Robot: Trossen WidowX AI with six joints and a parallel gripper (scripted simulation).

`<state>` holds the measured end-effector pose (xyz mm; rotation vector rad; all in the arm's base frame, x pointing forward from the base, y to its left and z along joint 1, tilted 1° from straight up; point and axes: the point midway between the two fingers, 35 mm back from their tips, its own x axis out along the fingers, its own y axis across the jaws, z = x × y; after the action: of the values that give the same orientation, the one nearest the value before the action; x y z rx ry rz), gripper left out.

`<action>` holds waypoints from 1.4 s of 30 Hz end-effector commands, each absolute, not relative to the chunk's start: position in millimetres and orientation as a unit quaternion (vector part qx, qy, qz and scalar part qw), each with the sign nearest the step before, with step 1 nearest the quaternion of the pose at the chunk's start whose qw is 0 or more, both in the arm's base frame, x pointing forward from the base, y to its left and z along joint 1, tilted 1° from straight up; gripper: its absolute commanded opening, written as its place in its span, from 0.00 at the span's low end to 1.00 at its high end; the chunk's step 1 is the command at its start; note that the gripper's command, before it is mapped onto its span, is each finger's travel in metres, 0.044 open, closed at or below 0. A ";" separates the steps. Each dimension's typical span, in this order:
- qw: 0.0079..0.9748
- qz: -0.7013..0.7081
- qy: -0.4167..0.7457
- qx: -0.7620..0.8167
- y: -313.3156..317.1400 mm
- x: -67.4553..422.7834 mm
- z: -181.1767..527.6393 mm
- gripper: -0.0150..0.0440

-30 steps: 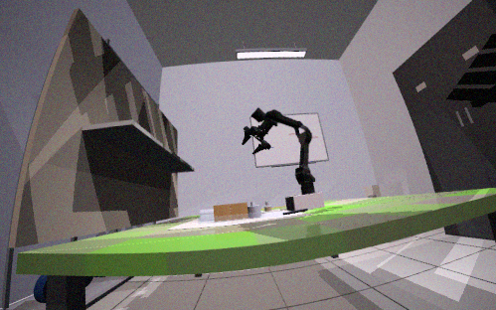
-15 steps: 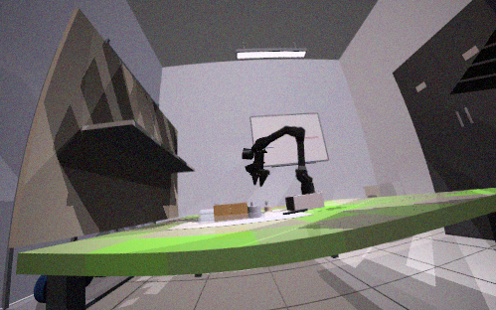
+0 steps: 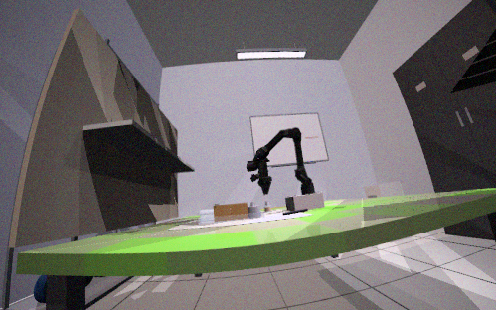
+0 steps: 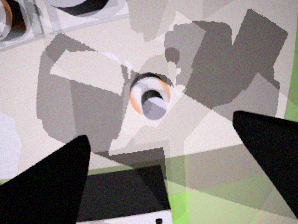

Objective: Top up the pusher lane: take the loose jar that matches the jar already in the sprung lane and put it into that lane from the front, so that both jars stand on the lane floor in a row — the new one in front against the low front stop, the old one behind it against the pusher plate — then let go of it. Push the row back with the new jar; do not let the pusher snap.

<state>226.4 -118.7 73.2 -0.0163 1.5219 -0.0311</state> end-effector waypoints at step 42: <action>0.719 -0.011 0.695 0.002 -120.8 226.5 -9.6 1.00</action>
<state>230.7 -124.0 1.5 -0.0055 1.5183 -0.0397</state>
